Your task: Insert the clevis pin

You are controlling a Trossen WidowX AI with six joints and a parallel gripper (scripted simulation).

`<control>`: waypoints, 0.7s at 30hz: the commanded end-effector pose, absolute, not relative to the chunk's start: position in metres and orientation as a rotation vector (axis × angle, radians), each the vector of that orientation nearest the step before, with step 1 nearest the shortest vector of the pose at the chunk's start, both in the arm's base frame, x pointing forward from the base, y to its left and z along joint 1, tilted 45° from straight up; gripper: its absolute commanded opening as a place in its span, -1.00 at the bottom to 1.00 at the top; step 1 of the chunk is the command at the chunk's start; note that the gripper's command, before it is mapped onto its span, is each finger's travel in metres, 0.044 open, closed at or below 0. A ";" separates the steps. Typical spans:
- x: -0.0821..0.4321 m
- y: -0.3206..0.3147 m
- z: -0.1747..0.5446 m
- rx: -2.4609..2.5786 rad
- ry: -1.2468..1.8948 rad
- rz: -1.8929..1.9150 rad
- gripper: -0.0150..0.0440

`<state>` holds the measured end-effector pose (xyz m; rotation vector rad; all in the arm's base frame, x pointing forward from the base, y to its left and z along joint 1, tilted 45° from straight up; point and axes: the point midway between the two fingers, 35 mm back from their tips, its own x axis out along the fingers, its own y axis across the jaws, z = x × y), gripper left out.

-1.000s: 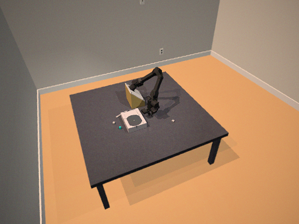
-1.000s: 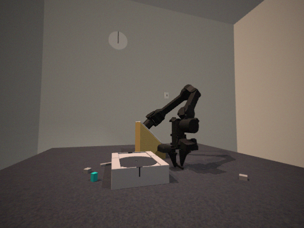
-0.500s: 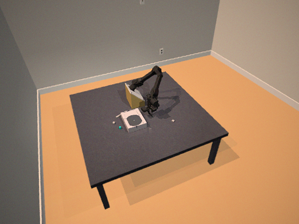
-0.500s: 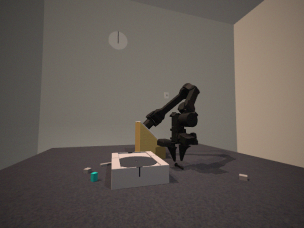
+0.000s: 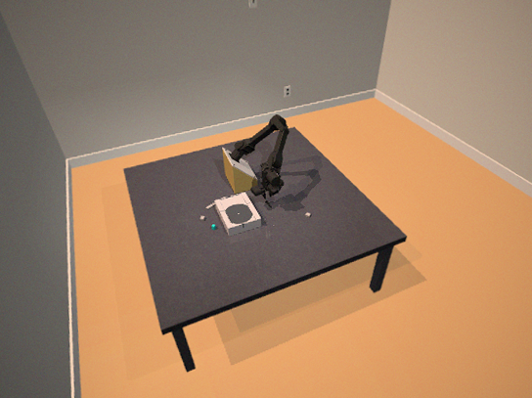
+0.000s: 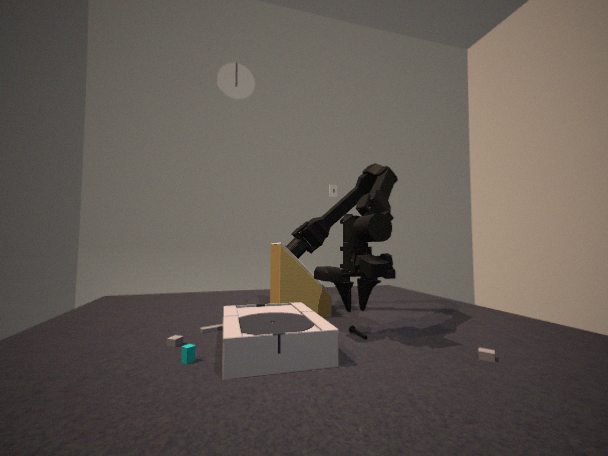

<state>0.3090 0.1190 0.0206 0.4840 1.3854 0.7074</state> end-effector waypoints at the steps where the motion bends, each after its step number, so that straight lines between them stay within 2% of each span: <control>1: 0.309 0.115 0.027 0.481 1.379 0.713 0.05; 12: 0.309 0.107 0.031 0.426 1.345 0.751 0.05; 21: 0.307 0.107 0.028 -0.374 0.756 1.204 0.05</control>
